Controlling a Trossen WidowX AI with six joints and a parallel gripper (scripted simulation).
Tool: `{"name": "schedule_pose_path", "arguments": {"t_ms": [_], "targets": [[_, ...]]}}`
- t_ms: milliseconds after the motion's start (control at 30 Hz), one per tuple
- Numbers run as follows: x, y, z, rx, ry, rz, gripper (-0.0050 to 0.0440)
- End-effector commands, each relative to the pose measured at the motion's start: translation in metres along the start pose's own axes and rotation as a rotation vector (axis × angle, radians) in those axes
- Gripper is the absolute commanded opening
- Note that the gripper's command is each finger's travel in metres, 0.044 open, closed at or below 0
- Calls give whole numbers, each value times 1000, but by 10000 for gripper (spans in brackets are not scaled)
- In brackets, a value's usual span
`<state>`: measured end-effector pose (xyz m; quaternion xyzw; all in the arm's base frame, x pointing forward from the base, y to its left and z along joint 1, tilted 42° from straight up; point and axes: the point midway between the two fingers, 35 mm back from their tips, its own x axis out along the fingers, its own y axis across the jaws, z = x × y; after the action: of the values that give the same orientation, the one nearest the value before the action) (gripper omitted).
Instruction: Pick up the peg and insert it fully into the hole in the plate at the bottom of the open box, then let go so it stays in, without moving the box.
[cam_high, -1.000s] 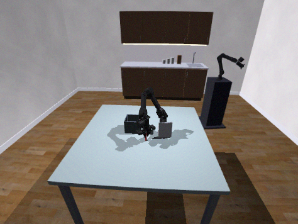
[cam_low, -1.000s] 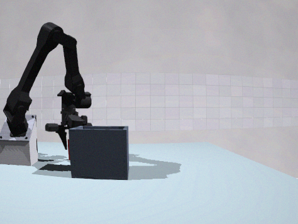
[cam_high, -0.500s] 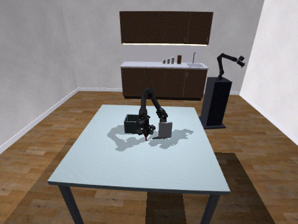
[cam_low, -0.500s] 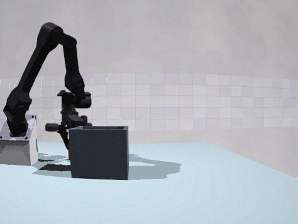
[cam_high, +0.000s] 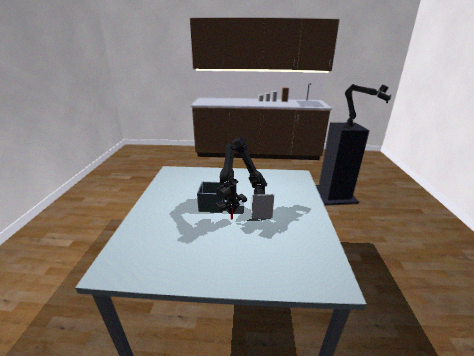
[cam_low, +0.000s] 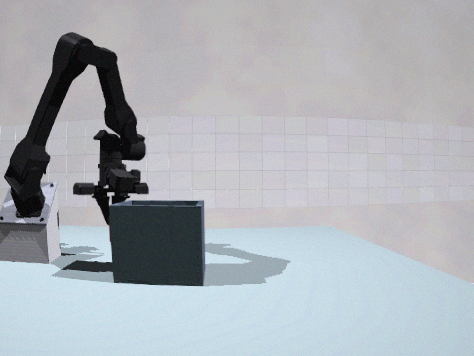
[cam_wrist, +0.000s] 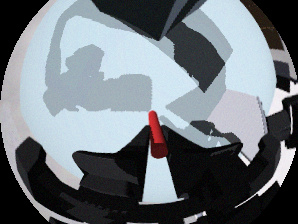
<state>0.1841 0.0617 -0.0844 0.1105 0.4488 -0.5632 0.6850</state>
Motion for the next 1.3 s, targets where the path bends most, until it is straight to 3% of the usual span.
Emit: {"name": "schedule_pose_path", "arguments": {"t_ms": [0, 333, 467, 1267], "targets": [[-13, 3, -1, 8, 9, 10, 0], [-46, 5, 0, 8, 8, 9, 0], [-42, 5, 1, 3, 1, 8, 0], [-84, 12, 58, 5, 7, 10, 0]]}}
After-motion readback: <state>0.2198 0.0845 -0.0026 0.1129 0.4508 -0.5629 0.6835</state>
